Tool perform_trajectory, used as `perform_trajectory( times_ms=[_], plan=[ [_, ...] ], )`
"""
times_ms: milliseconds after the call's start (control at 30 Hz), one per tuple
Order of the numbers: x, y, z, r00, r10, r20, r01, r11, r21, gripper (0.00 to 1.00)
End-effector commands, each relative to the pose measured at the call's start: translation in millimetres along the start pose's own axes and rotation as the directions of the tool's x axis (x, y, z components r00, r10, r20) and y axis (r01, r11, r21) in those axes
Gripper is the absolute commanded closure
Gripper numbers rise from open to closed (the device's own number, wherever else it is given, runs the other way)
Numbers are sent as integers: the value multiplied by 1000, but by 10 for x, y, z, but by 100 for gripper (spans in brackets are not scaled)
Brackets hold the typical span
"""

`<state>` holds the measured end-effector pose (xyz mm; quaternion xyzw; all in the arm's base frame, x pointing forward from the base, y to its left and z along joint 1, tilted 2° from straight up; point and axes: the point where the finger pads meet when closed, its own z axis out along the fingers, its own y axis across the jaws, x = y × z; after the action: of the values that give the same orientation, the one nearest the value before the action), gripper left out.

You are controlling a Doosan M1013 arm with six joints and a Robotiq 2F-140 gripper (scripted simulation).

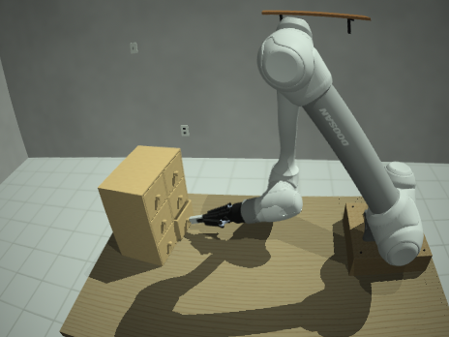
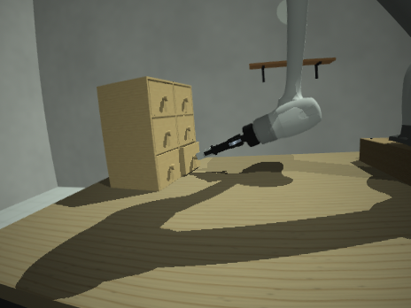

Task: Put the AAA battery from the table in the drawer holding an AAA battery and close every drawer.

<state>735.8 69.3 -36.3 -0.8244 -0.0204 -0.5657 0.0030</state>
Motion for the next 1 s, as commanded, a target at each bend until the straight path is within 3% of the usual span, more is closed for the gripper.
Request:
perform_trajectory(
  times_ms=[0,967],
  plan=[
    [-9,-1,49,1000,-7,4,7,1000,2,100],
    [27,-1,149,1000,-7,4,7,1000,2,100]
  ],
)
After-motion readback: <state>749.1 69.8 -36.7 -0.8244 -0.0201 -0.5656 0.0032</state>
